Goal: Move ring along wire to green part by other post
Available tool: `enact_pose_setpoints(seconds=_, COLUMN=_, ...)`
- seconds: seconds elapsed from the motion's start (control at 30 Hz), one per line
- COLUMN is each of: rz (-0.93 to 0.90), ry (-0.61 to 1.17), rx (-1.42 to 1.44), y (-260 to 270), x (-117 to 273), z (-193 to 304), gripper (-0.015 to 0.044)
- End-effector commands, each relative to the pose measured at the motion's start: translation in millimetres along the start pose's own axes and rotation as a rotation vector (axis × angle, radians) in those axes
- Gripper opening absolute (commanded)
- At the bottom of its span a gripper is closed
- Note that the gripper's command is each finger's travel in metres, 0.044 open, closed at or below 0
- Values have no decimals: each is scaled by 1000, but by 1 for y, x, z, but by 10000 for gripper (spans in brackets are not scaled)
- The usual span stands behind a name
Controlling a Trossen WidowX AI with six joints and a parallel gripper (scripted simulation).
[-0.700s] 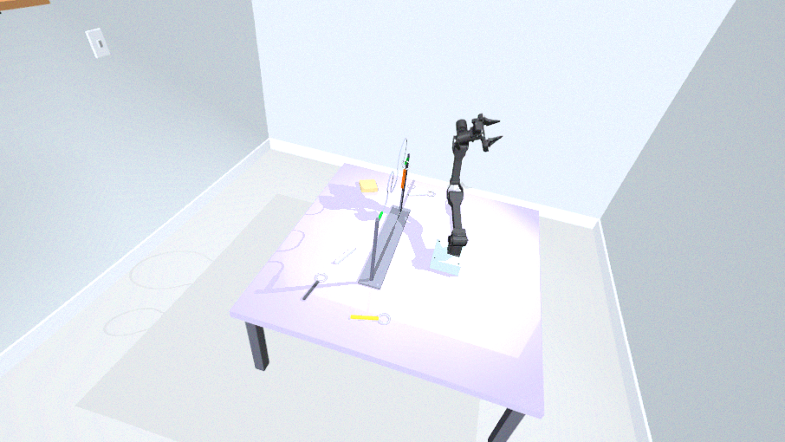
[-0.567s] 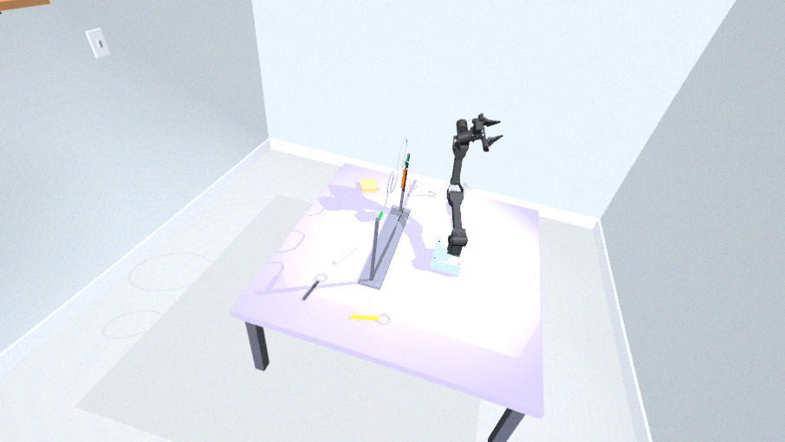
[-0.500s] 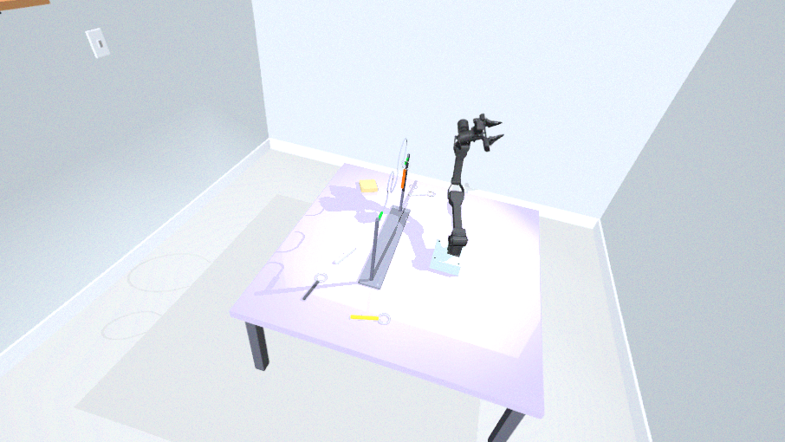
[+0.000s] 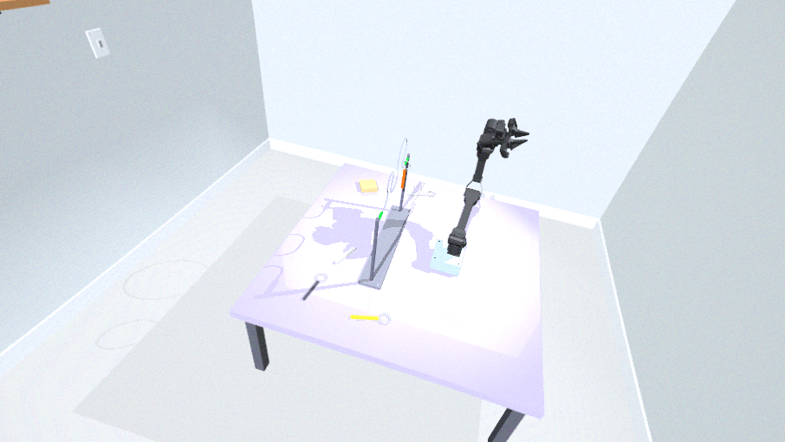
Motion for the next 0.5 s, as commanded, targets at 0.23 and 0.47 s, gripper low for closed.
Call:
enact_pose_setpoints(seconds=0.23, rz=300, ry=-170, rx=231, y=-95, x=-56, z=-48, gripper=160)
enact_pose_setpoints(seconds=0.47, rz=474, ry=-251, rx=354, y=-148, x=-64, z=-79, gripper=160)
Point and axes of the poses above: the point midway between the two fingers, 35 mm back from their tips, its own x axis back along the fingers, its own y axis across the jaws, z = x × y, the point moved 2 cm from there along x, back along the fingers, and after that the axes turned 2 degrees about x, right-handed, at the moved point
